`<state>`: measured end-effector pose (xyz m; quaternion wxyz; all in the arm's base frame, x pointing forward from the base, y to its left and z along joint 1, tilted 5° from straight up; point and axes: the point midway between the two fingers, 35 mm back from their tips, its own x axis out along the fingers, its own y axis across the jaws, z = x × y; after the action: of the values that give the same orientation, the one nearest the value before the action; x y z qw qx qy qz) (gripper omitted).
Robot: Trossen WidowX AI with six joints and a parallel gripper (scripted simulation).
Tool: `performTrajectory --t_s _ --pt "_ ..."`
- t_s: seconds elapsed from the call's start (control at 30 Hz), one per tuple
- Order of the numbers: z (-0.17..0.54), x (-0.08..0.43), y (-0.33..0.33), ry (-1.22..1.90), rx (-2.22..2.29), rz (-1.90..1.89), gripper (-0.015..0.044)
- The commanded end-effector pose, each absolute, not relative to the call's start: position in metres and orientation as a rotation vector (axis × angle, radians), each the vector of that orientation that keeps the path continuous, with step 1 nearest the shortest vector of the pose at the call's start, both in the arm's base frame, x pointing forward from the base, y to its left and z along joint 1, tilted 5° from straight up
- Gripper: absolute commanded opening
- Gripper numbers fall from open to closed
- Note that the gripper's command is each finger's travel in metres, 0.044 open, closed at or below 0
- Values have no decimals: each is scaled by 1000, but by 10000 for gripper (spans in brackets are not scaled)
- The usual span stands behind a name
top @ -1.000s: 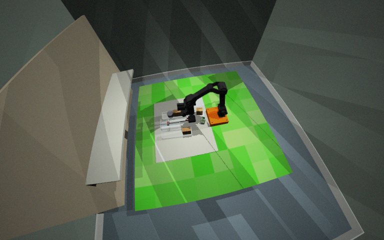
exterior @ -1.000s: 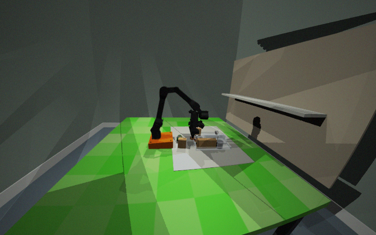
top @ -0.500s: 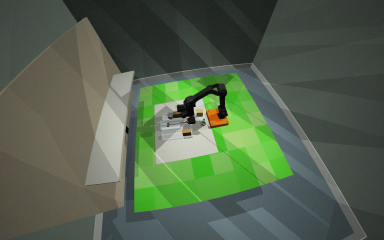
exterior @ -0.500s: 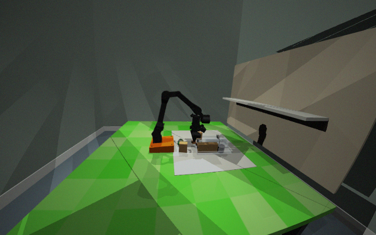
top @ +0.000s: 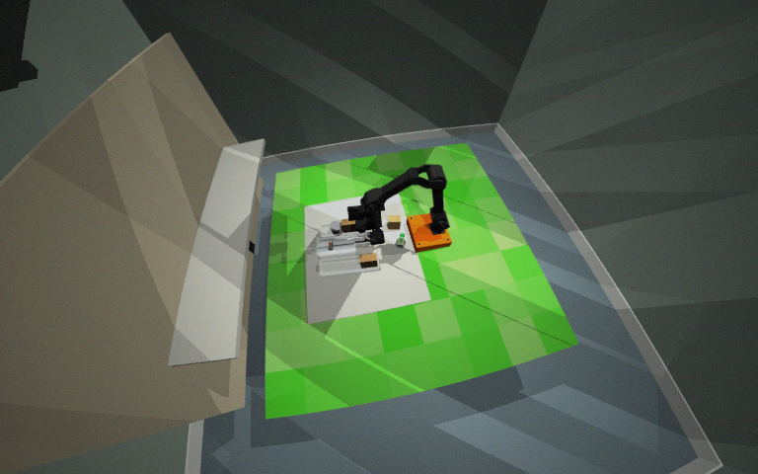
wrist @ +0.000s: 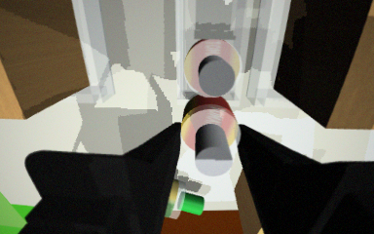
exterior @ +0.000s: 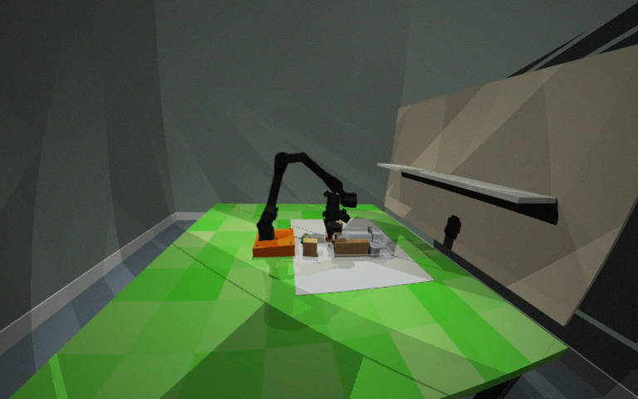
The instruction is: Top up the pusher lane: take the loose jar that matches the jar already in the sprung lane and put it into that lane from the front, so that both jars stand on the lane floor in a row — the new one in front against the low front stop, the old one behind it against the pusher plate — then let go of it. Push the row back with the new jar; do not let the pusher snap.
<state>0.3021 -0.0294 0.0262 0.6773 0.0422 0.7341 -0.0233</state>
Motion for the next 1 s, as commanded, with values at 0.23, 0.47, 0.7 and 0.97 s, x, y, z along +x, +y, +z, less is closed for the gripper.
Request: performTrajectory --t_s 0.23,0.47,0.7,0.97 --pt "29 317 -31 1617 87 -53 0" --pt "29 319 -32 1617 87 -53 0" --pt "30 322 -32 1616 87 -53 0" --pt "30 324 -32 1616 87 -53 0"
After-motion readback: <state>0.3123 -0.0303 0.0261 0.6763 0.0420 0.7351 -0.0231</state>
